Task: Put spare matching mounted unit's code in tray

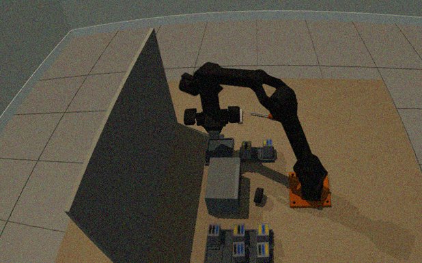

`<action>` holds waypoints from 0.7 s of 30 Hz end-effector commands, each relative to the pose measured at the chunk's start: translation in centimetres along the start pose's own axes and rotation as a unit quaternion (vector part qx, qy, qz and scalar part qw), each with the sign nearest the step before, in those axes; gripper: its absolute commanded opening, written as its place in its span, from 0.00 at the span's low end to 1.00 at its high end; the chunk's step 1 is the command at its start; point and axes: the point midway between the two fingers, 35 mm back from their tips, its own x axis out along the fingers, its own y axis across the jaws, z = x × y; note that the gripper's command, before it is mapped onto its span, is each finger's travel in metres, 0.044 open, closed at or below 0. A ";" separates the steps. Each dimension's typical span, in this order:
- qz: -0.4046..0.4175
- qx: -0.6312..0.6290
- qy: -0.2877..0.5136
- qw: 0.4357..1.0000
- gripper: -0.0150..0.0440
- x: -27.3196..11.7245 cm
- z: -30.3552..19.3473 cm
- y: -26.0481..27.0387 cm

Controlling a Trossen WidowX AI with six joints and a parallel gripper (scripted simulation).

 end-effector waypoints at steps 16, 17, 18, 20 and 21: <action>0.001 -0.002 -0.002 1.000 0.25 1.4 0.1 0.0; 0.001 -0.002 -0.002 1.000 0.25 1.5 0.1 0.0; 0.001 -0.002 -0.002 1.000 0.25 1.5 0.1 0.0; 0.001 -0.002 -0.002 1.000 0.25 1.7 0.1 0.0; 0.001 -0.002 -0.002 1.000 0.25 1.8 0.1 0.0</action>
